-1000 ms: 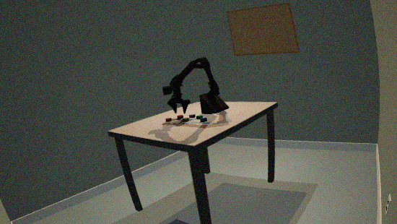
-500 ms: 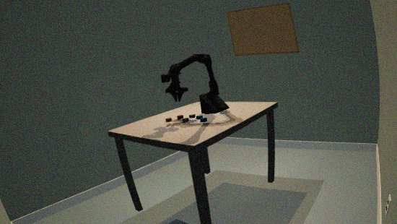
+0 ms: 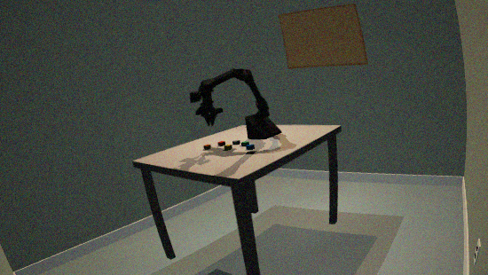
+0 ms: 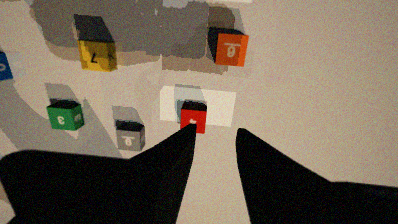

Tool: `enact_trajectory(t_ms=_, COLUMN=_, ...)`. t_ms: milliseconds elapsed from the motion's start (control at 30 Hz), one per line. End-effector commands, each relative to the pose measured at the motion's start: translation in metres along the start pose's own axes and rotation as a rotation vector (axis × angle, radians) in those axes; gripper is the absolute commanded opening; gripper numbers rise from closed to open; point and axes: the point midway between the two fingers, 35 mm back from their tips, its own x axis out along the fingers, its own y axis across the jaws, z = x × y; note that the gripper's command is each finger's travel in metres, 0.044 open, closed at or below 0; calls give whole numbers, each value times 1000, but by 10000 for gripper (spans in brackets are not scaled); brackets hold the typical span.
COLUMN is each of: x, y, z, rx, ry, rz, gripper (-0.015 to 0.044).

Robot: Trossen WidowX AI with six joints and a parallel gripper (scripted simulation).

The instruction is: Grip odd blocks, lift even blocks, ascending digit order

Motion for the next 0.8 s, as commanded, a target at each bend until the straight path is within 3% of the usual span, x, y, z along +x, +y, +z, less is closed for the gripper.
enact_trajectory(t_ms=0, x=0, y=-10, z=34, rx=-1, ry=-5, rz=0, gripper=120)
enact_trajectory(t_ms=200, x=3, y=-15, z=53, rx=-2, ry=-6, rz=1, gripper=120)
enact_trajectory(t_ms=267, x=14, y=-16, z=54, rx=-2, ry=-5, rz=0, gripper=173)
enact_trajectory(t_ms=400, x=74, y=-15, z=54, rx=-3, ry=-5, rz=3, gripper=278)
enact_trajectory(t_ms=567, x=84, y=-14, z=54, rx=-2, ry=-7, rz=4, gripper=400)
enact_trajectory(t_ms=767, x=85, y=-14, z=54, rx=-2, ry=-7, rz=4, gripper=400)
